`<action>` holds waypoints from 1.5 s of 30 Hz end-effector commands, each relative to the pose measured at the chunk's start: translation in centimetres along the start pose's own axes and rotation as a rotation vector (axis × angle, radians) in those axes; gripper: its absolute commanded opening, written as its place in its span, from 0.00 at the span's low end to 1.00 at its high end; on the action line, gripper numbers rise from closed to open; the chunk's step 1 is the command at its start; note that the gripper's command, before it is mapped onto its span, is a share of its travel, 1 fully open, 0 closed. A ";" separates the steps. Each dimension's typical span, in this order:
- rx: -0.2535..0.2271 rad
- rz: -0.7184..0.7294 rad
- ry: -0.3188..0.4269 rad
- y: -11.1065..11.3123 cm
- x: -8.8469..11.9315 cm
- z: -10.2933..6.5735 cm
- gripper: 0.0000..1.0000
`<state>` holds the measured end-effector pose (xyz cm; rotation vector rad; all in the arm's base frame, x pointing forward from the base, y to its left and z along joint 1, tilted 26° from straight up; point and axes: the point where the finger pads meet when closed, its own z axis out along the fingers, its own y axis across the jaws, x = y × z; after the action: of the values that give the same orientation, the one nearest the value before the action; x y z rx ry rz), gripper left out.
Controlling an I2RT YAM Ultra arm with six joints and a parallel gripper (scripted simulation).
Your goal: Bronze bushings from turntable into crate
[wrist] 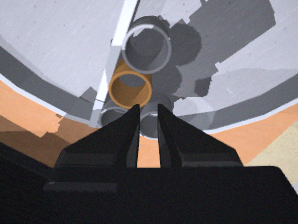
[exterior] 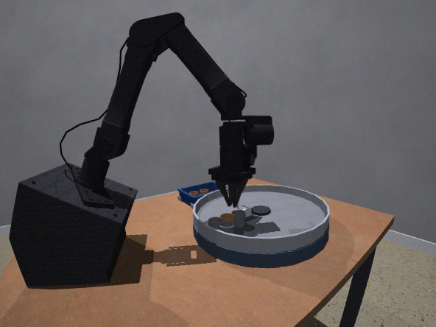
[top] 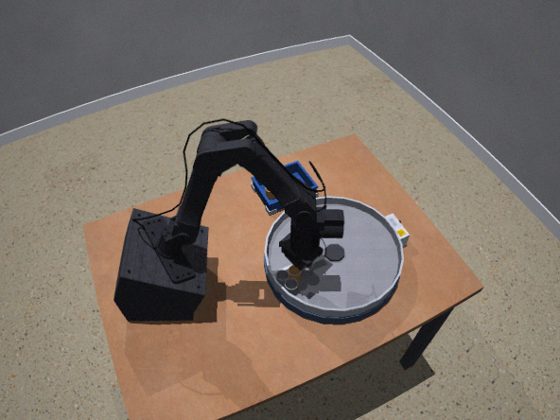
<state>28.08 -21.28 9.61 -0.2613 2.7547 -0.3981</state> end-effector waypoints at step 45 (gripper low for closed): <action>0.032 -0.006 -0.045 -0.7 -0.9 -1.1 0.15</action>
<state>28.00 -21.21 9.52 -0.2614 2.7548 -0.3978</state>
